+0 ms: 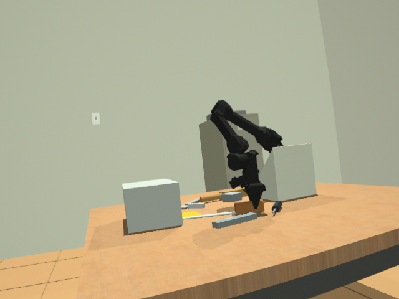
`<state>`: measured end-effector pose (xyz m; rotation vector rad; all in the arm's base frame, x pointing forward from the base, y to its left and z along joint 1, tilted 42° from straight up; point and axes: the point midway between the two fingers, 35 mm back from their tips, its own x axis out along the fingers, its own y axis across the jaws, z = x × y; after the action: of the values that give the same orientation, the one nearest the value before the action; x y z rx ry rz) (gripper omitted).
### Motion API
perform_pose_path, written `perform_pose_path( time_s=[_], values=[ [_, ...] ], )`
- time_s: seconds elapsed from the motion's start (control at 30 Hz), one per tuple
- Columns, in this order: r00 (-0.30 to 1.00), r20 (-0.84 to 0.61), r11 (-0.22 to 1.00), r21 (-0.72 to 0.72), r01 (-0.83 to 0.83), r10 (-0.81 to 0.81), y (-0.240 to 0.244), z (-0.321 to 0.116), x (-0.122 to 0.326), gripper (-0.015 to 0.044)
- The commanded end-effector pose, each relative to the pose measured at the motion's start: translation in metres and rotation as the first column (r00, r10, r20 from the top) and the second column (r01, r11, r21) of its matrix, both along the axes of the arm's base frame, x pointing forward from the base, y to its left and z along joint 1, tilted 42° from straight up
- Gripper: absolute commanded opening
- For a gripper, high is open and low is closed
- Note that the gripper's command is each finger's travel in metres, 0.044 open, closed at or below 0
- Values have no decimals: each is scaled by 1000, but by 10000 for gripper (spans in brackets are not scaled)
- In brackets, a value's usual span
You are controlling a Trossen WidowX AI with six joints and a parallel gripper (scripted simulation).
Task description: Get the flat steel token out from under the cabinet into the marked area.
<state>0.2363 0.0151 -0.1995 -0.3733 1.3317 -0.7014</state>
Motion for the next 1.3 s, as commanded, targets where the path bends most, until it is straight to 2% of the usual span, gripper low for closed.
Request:
perform_pose_path(
  time_s=[0.0,0.5,0.67,0.93,1.03,1.27],
  values=[
    [1000,1,1000,-1,-1,1,0,0,0,270],
    [1000,1,1000,-1,-1,1,-3,-5,-3,270],
    [1000,6,1000,3,3,-3,-1,-3,-1,139],
    [1000,6,1000,3,3,-3,-1,-3,-1,85],
    [1000,6,1000,3,3,-3,-1,-3,-1,6],
    [1000,6,1000,2,3,-3,-2,-2,3,0]
  ],
)
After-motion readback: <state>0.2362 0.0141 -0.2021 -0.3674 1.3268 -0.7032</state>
